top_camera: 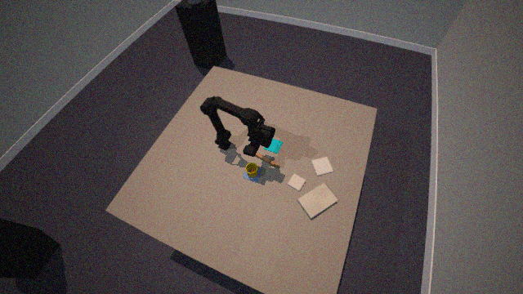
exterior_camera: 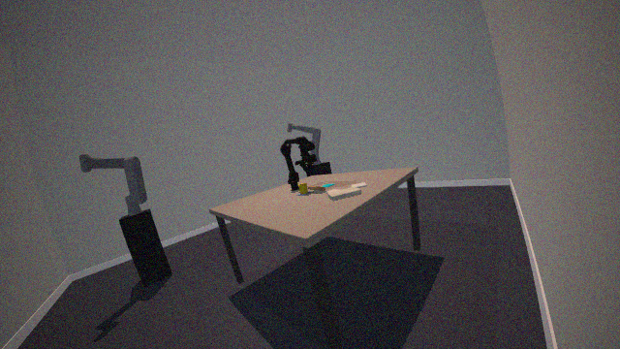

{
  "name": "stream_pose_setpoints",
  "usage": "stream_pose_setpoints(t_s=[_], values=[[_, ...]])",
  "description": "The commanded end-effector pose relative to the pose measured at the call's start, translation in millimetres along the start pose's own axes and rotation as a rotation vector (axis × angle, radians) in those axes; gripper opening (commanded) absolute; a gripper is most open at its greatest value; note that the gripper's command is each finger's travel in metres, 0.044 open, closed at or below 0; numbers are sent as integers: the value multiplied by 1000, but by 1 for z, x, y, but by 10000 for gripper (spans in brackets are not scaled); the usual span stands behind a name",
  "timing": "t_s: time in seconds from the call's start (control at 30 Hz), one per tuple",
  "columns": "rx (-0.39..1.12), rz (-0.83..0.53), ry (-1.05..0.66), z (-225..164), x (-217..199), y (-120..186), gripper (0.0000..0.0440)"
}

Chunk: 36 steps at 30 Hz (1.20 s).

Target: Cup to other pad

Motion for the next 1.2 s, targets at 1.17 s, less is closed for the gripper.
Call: stream_pose_setpoints(t_s=[1.17], values=[[169,-5,100,4,-41,-83,209]])
Point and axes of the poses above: the point midway between the two fingers, 35 mm back from their tips, its own y axis back along the fingers, its own x axis across the jaws, z = x × y, the point moved 10 cm from there along y, back along the fingers, and after that the axes turned 2 degrees about -y, right-handed, at the moved point
